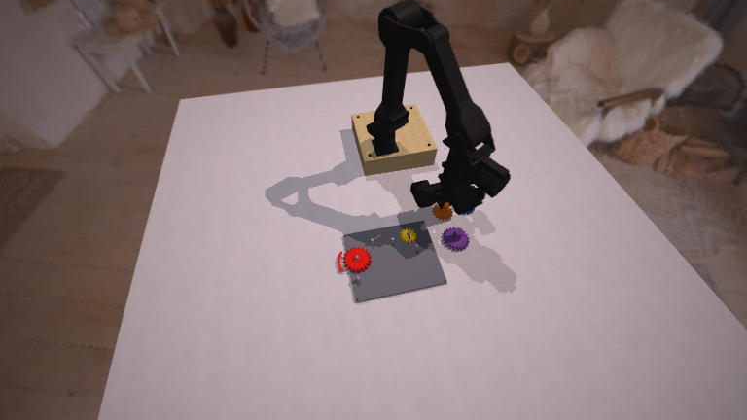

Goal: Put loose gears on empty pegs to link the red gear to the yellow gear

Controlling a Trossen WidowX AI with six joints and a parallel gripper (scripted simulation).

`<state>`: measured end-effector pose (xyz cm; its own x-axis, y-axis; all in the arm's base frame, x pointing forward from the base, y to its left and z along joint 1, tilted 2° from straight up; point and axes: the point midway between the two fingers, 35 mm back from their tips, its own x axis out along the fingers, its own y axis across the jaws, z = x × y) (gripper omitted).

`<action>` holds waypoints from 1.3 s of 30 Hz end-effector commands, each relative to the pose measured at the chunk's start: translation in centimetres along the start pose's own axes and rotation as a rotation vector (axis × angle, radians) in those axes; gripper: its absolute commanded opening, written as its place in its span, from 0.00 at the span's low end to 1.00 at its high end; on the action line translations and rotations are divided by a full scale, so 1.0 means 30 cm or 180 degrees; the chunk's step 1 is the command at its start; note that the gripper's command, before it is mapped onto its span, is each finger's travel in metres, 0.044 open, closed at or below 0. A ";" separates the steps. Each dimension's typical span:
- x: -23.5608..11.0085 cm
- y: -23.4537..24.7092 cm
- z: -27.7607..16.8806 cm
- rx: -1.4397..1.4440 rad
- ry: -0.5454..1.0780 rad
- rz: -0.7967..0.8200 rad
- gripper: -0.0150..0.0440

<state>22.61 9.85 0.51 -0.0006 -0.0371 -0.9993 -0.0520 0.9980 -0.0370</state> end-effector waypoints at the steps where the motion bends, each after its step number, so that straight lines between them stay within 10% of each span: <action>1: -0.040 0.007 0.022 0.0006 -0.0061 0.0016 0.25; 39: -0.357 0.008 0.030 0.0006 -0.0063 0.0018 0.25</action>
<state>23.38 10.48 10.09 0.0023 -0.0359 -0.9994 -0.0555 0.9978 -0.0360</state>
